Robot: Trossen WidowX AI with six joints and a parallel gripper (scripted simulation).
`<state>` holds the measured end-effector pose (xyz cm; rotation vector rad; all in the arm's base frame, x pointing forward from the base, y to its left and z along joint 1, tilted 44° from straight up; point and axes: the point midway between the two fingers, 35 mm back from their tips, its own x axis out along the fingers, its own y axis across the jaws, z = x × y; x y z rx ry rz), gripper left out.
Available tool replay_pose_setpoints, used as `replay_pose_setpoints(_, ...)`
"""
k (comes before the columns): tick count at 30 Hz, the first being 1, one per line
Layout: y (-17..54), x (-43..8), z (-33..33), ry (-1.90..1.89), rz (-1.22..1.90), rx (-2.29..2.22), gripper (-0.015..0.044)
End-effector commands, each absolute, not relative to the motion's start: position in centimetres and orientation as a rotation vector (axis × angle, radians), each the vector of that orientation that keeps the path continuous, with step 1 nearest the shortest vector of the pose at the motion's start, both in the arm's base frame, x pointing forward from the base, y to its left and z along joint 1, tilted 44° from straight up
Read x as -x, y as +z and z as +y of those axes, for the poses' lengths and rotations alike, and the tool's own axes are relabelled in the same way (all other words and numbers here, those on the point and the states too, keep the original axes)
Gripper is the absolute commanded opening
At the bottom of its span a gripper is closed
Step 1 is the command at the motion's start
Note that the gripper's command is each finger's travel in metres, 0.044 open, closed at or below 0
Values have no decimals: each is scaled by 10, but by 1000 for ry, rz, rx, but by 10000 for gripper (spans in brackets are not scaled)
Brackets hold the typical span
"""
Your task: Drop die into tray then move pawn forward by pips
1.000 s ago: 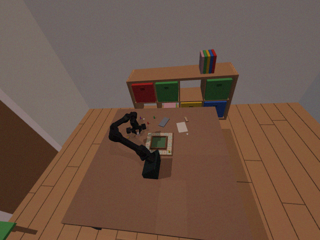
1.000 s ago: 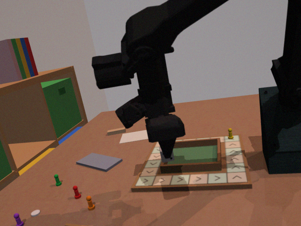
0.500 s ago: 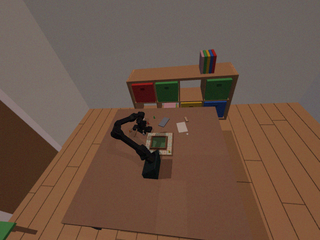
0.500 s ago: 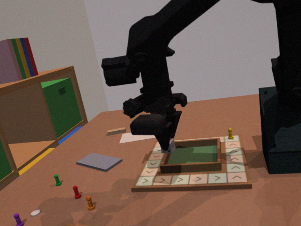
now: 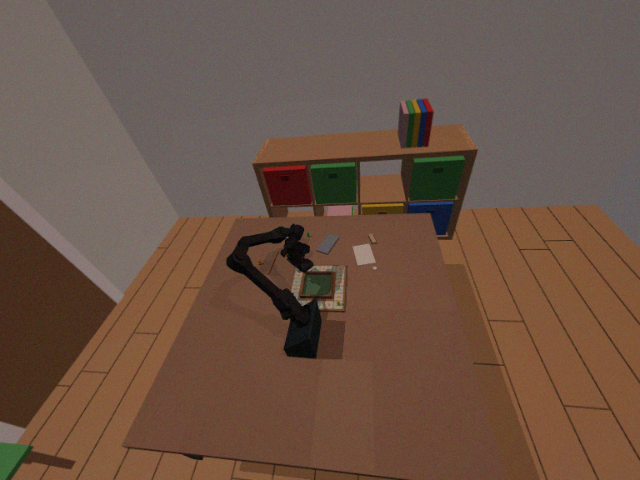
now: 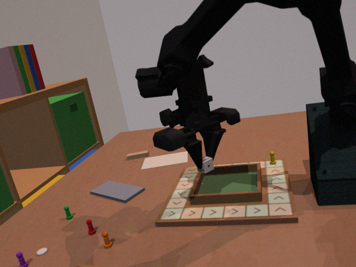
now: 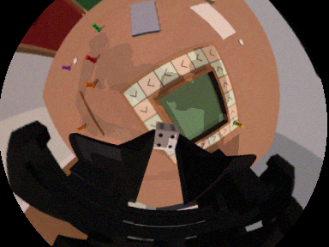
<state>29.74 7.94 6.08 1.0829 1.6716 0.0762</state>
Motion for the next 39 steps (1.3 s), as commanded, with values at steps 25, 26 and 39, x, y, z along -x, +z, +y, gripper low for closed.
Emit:
replay_pose_setpoints(25, -10, -272, 29, -687, 1752, -1710, 0)
replay_pose_setpoints(26, -10, -272, 29, -687, 1752, -1710, 0)
replay_pose_setpoints(39, -20, -264, 34, -947, 1634, -1444, 0)
